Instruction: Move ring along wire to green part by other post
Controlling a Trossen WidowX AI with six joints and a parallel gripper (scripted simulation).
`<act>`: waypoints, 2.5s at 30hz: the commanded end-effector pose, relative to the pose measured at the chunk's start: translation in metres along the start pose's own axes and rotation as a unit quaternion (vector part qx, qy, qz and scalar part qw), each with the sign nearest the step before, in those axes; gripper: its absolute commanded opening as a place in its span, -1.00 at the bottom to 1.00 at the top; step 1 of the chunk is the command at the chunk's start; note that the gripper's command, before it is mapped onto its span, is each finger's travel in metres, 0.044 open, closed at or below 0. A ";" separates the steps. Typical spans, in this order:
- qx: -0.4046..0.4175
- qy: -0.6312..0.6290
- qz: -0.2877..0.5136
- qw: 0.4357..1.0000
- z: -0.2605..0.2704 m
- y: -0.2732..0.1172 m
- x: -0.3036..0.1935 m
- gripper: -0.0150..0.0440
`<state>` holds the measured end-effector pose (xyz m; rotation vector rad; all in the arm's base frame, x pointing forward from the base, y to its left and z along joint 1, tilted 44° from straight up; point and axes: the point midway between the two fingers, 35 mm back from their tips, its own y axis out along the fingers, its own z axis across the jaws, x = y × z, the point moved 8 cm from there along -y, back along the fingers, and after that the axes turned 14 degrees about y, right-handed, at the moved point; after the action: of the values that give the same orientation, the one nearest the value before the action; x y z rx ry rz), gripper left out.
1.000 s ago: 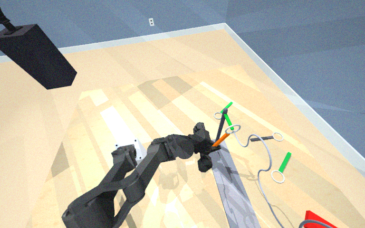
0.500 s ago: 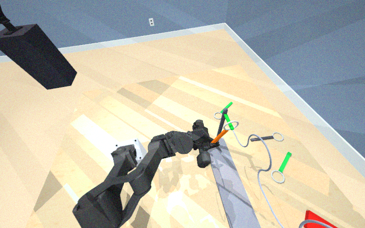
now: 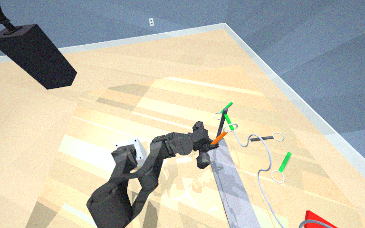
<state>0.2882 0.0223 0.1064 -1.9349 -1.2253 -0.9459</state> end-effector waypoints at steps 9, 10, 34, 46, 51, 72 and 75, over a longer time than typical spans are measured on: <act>0.002 -0.003 0.000 1.000 0.000 0.000 -0.002 -1.00; 0.002 -0.003 0.000 1.000 0.000 0.000 -0.002 -1.00; 0.002 -0.001 0.001 1.000 0.001 -0.021 0.000 0.05; 0.003 -0.003 0.001 1.000 0.000 -0.050 -0.002 0.05; 0.003 -0.003 0.001 1.000 0.000 -0.050 -0.002 0.05; 0.004 -0.003 -0.001 1.000 0.000 -0.052 -0.002 0.14; 0.004 -0.004 -0.001 1.000 0.000 -0.077 -0.004 0.41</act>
<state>0.2345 0.0429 0.1142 -1.9330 -1.2331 -0.9386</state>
